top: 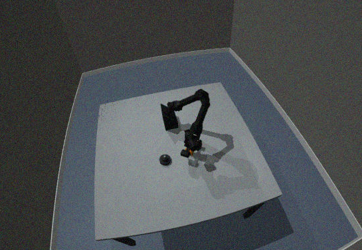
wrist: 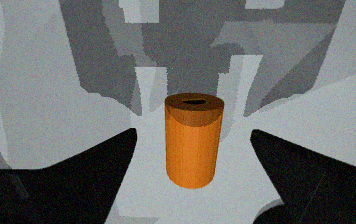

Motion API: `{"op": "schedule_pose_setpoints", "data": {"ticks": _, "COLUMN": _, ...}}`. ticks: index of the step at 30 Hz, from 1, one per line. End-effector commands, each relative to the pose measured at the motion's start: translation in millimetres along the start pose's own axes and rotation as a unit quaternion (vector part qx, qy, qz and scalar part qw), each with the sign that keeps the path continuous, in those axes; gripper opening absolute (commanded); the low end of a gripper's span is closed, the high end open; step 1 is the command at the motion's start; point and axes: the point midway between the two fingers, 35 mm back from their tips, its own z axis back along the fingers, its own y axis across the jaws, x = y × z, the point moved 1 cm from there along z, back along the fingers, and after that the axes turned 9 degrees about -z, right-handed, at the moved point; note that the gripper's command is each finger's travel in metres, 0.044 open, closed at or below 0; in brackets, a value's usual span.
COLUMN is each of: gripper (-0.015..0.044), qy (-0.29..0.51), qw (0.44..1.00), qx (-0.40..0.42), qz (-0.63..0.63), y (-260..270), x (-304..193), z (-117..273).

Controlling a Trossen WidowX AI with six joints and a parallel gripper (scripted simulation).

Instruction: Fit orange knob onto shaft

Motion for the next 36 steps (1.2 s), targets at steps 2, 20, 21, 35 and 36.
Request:
{"op": "schedule_pose_setpoints", "data": {"ticks": 2, "gripper": 0.0440, "qy": 0.002, "qw": 1.000, "qx": 0.002, "qz": -0.004, "y": 1.1, "x": -2.2, "z": -7.6}}
{"op": "schedule_pose_setpoints", "data": {"ticks": 20, "gripper": 0.0227, "qy": 0.002, "qw": 1.000, "qx": 0.002, "qz": -0.004, "y": 1.1, "x": -2.2, "z": -7.8}}
{"op": "schedule_pose_setpoints", "data": {"ticks": 21, "gripper": 0.0220, "qy": 0.002, "qw": 1.000, "qx": 0.002, "qz": -0.004, "y": 1.1, "x": -2.2, "z": -7.8}}
{"op": "schedule_pose_setpoints", "data": {"ticks": 35, "gripper": 0.0180, "qy": 0.002, "qw": 1.000, "qx": 0.001, "qz": -0.004, "y": 1.0, "x": -1.9, "z": 5.2}}
{"op": "schedule_pose_setpoints", "data": {"ticks": 36, "gripper": 0.0180, "qy": 0.002, "qw": 1.000, "qx": 0.001, "qz": -0.004, "y": 1.0, "x": -1.9, "z": 6.7}}
